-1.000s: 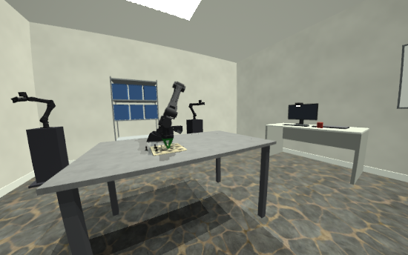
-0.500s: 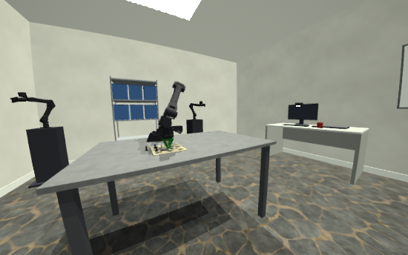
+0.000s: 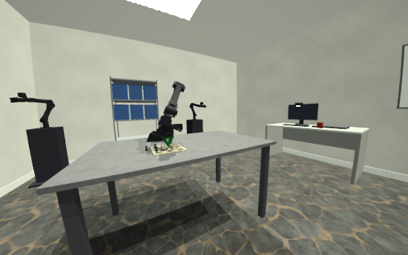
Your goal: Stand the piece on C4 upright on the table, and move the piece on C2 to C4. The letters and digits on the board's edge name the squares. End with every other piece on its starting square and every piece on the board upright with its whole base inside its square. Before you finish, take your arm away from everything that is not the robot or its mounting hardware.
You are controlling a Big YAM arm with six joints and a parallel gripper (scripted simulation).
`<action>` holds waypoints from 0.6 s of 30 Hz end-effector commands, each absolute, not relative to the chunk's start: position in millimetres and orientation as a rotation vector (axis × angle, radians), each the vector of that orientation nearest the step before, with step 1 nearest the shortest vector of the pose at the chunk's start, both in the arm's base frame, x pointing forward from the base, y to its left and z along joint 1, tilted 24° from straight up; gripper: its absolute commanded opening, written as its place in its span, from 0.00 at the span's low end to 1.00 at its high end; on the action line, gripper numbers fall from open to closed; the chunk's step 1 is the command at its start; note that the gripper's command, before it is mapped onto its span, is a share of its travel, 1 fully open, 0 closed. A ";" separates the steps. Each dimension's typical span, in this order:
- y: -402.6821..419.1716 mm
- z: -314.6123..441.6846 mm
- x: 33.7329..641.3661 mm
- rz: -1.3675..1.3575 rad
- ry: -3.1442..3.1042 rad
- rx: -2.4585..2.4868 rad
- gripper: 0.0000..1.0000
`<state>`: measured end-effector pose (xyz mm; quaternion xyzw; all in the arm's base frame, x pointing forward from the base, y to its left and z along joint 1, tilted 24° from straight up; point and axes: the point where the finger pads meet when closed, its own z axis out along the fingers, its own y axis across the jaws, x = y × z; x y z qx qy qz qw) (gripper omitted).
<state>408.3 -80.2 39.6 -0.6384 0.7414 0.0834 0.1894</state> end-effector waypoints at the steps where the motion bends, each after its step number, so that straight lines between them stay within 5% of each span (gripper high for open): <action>1: -107.0 84.6 427.9 0.124 2.055 -1.779 0.33; 18: -126.7 129.7 414.9 0.145 2.063 -1.780 0.33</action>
